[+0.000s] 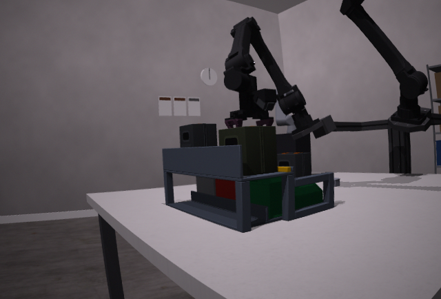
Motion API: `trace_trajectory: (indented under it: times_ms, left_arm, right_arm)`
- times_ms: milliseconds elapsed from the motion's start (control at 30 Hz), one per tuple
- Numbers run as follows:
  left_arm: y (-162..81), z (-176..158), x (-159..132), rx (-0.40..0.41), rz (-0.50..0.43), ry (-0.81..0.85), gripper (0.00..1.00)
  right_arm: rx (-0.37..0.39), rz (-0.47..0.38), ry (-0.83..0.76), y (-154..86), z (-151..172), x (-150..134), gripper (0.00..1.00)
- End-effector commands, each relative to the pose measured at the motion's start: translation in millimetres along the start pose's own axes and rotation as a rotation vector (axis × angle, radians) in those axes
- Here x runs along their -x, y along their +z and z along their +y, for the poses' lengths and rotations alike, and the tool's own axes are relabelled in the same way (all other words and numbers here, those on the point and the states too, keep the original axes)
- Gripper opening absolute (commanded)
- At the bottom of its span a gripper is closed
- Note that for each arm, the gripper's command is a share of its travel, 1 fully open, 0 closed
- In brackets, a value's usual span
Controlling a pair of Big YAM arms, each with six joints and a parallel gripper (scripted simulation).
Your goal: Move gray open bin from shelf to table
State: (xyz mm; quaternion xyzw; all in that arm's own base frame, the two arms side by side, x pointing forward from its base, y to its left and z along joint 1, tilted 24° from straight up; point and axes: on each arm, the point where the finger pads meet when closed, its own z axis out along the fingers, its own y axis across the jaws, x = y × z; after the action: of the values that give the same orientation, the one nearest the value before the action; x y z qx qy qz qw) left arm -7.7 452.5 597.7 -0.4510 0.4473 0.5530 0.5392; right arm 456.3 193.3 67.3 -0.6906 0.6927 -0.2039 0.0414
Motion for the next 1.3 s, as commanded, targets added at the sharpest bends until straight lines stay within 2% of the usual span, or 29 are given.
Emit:
trace_trajectory:
  times_ms: [0, 733, 767, 1267]
  left_arm:
    - [-3.8, 5.7, 13.7, 0.014, -0.037, -0.006, 1.00]
    - [-3.8, 5.7, 13.7, 0.014, -0.037, -0.006, 1.00]
    - [-3.8, 5.7, 13.7, 0.014, -0.037, -0.006, 1.00]
    - [-3.8, 5.7, 13.7, 0.014, -0.037, -0.006, 1.00]
  right_arm:
    - [-0.009, -0.006, -0.001, 5.1, -6.4, 5.0, 1.00]
    - [0.004, 0.001, -0.003, 11.5, -1.6, 2.3, 1.00]
    - [0.005, 0.001, -0.003, 11.8, -1.3, 2.2, 0.00]
    - [0.004, 0.001, 0.001, 12.6, -3.1, 1.1, 0.00]
